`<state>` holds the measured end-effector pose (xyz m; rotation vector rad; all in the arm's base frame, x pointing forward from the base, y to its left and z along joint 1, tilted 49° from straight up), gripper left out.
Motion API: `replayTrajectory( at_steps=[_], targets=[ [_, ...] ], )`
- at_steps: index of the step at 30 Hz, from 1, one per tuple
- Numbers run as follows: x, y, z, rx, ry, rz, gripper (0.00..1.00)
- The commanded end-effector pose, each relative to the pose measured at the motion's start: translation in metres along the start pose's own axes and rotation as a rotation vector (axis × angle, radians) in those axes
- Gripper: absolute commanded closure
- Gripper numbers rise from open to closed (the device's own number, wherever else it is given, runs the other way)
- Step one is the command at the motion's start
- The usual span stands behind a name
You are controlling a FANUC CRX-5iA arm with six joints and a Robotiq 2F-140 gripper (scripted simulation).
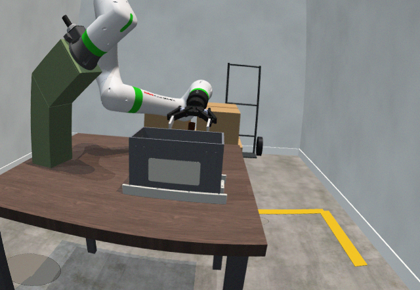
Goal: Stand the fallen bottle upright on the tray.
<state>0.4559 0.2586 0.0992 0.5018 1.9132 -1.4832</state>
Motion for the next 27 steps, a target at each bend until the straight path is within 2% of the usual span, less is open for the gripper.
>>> replayTrajectory(
  at_steps=[1,15,27],
  targets=[
    [0.000,0.000,0.000,0.000,0.000,0.000,0.00],
    [0.000,-0.005,-0.002,0.000,0.000,0.000,0.00],
    [0.002,-0.022,-0.008,0.000,0.000,0.000,0.00]
  ],
)
Point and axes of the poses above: the point where the finger pads meet when closed, its own z axis out along the fingers, its own x axis across the jaws, y = z × x, the point moved 2 cm from there along -z, back along the fingers, and after that the axes turned 5 degrees about -z, right-handed, at the moved point
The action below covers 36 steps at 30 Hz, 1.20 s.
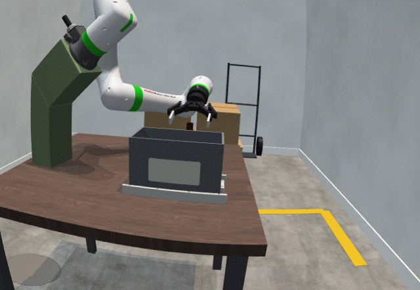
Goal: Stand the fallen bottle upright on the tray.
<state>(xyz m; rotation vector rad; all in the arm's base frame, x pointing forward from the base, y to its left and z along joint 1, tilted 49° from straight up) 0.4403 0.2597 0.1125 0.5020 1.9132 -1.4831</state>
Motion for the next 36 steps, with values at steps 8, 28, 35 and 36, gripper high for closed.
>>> replayTrajectory(
  at_steps=[8,28,35,36],
  targets=[
    [0.001,-0.016,-0.006,0.000,0.000,0.000,0.00],
    [0.005,-0.055,-0.020,0.000,0.000,0.000,0.00],
    [0.006,-0.066,-0.024,0.000,0.000,0.000,0.00],
    [0.006,-0.067,-0.025,0.000,0.000,0.000,0.00]
  ],
)
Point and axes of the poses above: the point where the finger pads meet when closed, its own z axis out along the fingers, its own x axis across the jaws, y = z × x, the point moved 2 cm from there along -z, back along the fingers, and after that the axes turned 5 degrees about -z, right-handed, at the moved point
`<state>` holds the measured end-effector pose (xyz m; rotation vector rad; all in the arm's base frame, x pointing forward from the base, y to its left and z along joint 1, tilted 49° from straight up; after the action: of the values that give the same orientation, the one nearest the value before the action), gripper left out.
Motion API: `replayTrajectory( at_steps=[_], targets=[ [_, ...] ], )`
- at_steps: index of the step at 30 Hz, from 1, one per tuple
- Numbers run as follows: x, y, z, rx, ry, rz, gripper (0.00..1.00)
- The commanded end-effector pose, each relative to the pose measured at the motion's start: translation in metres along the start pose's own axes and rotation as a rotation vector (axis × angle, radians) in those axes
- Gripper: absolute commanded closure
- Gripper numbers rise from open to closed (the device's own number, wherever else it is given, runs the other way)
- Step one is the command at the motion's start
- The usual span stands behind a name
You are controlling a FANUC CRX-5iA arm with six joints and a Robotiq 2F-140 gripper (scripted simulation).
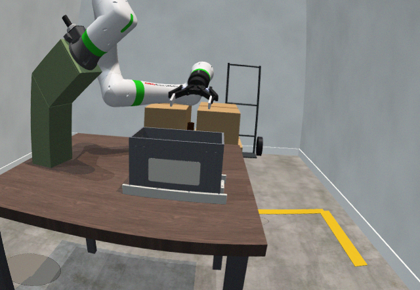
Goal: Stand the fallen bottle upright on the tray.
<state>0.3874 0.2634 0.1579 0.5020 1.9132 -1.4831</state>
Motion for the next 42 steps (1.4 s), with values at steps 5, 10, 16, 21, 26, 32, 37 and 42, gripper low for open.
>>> replayTrajectory(
  at_steps=[5,10,16,21,26,32,37,42],
  targets=[
    [0.0004,-0.0048,-0.0018,0.000,0.000,0.000,0.00],
    [0.0007,-0.0079,-0.0029,0.000,0.000,0.000,0.00],
    [0.0008,-0.0091,-0.0034,0.000,0.000,0.000,0.00],
    [0.0008,-0.0092,-0.0034,0.000,0.000,0.000,0.00],
    [0.0008,-0.0092,-0.0034,0.000,0.000,0.000,1.00],
    [0.0008,-0.0092,-0.0034,0.000,0.000,0.000,1.00],
    [0.0008,-0.0092,-0.0034,0.000,0.000,0.000,1.00],
    [0.0008,-0.0092,-0.0034,0.000,0.000,0.000,1.00]
  ],
)
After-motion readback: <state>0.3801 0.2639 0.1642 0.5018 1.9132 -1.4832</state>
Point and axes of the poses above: the point where the finger pads meet when closed, its own z axis out along the fingers, its own x axis across the jaws, y = z × x, the point moved 2 cm from there along -z, back along the fingers, and after that the axes turned 5 degrees about -z, right-handed, at the moved point
